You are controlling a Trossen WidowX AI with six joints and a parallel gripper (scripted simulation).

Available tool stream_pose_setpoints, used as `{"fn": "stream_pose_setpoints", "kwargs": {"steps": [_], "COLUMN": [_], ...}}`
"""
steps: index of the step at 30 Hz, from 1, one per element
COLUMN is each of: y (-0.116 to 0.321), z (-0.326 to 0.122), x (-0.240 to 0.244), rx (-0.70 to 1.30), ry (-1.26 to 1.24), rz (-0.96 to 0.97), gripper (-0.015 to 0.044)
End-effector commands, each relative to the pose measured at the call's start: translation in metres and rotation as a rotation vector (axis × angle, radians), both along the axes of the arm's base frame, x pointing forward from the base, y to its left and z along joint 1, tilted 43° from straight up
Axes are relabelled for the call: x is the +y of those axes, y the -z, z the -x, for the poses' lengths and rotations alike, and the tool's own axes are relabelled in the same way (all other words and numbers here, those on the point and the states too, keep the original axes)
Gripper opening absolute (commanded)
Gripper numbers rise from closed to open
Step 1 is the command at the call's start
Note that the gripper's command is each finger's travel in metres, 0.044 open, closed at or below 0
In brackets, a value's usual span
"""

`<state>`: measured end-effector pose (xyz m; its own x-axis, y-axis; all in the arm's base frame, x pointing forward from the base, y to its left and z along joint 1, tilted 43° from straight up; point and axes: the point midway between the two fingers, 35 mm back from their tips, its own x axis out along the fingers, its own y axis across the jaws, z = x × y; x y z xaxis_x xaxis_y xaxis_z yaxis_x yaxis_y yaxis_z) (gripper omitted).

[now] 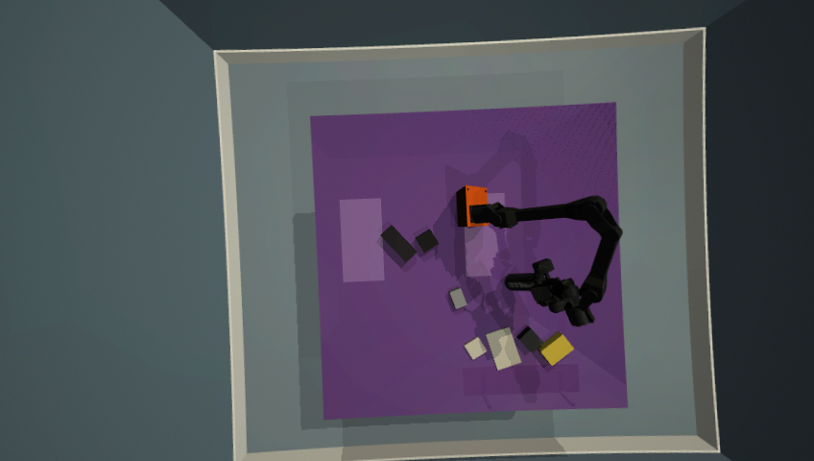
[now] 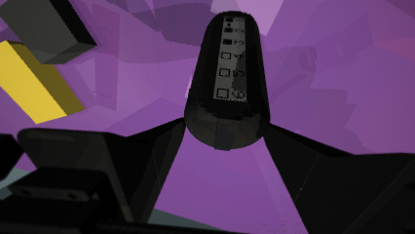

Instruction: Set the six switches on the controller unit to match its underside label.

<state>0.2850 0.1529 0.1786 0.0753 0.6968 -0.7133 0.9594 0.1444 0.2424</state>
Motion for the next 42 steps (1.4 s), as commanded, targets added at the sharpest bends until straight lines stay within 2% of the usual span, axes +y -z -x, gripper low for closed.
{"fn": "stream_pose_setpoints", "kwargs": {"steps": [1,42], "y": [0.005,0.005], "z": [0.003,0.008], "x": [0.003,0.035], "rx": [0.015,0.015], "ry": [0.000,0.000], "rz": [0.012,0.009], "gripper": [0.0338,0.0338]}}
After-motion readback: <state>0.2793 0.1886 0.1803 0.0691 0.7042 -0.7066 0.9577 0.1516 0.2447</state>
